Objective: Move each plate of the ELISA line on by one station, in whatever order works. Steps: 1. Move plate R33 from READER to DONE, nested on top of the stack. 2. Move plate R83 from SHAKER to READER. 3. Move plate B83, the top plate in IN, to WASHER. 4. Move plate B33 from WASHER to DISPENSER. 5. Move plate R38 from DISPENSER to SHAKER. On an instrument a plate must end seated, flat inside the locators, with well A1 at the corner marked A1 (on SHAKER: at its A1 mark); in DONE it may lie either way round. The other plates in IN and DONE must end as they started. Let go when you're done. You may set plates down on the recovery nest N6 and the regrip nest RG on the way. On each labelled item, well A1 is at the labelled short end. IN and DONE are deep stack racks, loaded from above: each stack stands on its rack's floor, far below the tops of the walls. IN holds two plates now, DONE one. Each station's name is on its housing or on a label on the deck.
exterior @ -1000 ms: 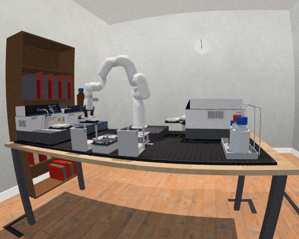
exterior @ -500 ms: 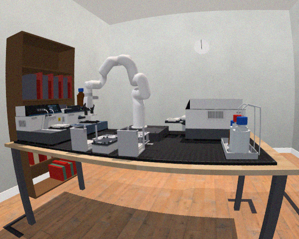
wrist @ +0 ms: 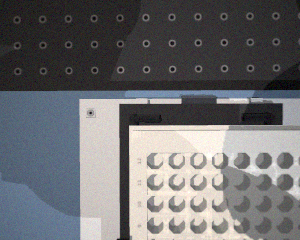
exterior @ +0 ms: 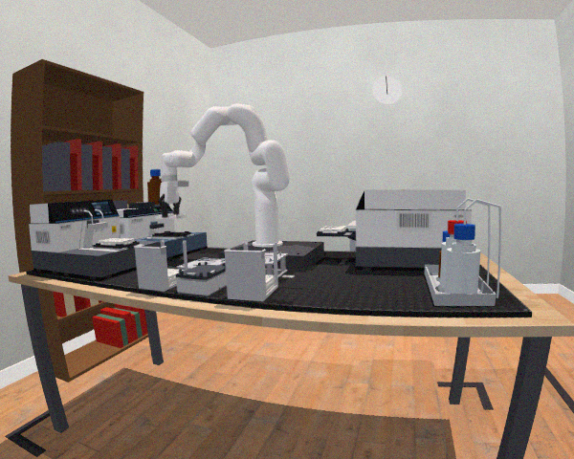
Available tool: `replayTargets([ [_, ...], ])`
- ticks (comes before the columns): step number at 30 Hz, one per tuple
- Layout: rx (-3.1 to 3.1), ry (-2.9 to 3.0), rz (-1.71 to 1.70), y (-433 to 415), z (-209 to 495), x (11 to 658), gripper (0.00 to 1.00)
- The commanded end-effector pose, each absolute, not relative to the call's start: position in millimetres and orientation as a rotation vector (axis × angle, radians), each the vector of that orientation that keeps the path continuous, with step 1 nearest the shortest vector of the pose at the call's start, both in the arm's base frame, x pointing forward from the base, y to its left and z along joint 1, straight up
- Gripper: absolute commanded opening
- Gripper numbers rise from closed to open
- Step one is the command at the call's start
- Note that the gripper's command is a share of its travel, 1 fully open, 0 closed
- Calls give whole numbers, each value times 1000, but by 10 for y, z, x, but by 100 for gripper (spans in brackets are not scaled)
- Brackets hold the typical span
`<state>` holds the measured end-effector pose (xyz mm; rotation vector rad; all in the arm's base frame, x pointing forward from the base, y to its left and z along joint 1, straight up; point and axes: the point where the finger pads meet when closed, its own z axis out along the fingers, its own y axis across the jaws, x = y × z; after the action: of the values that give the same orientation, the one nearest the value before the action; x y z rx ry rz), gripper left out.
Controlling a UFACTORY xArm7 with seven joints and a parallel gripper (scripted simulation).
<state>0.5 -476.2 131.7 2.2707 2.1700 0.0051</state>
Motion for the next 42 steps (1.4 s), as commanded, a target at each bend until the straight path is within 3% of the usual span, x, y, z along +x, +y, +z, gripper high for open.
replayTargets([
  [1, 2269, 2168, 1, -4774, 1389, 5, 0],
  [42, 2294, 2141, 1, -4707, 1706, 11, 0],
])
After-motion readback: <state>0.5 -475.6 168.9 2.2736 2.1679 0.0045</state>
